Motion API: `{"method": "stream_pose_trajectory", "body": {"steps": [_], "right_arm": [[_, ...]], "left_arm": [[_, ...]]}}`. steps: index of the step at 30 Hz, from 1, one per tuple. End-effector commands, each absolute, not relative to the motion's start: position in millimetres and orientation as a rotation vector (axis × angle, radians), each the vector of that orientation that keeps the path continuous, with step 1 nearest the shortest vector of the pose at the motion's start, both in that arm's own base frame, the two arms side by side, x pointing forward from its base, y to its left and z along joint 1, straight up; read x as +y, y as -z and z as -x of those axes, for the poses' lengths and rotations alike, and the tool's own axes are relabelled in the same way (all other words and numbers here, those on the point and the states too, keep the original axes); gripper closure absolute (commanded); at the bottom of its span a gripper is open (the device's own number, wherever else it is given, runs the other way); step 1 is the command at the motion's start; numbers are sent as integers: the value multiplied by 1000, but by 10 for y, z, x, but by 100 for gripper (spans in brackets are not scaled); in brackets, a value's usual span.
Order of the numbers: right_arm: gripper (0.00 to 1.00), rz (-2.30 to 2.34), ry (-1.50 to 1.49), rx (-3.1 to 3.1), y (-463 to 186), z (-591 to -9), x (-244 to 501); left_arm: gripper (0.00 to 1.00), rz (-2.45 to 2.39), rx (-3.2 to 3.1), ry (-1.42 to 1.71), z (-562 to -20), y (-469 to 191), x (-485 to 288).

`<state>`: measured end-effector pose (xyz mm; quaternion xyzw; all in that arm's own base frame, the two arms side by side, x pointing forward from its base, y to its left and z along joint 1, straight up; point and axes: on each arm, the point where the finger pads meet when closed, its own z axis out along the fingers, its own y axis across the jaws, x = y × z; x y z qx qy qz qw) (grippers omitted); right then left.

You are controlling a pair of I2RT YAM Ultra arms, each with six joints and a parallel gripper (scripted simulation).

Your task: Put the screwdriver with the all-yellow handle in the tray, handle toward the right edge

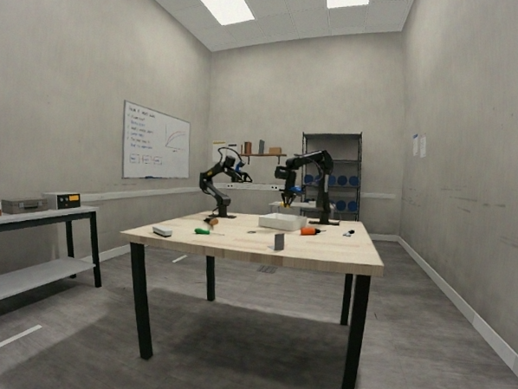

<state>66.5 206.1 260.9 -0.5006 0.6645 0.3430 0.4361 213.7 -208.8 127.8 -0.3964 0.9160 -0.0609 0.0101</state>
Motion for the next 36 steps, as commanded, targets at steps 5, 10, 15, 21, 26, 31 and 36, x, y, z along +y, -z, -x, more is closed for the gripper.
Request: {"method": "stream_pose_trajectory", "body": {"steps": [5, 10, 15, 21, 26, 31, 36], "right_arm": [[0, 1242, -862, 1635, -2658, -654, 2061], [0, 1242, -862, 1635, -2658, -654, 2061], [0, 1242, -862, 1635, -2658, -654, 2061], [0, 1242, -862, 1635, -2658, -654, 2061], [0, 1242, -862, 1635, -2658, -654, 2061], [0, 1242, -862, 1635, -2658, -654, 2061], [0, 1242, -862, 1635, -2658, -654, 2061]], "left_arm": [[87, 1539, 2641, 205, -2042, -1345, -2223], [87, 1589, 2611, 212, -1946, -1348, -2367], [87, 1567, 2629, 191, -1883, -1338, -2391], [87, 1577, 2616, 239, -1935, -1300, -2451], [87, 1573, 2619, 233, -1917, -1157, -2458], [87, 1566, 2631, 176, -1860, -1079, -2388], [87, 1566, 2630, 184, -1861, -1094, -2388]]}}
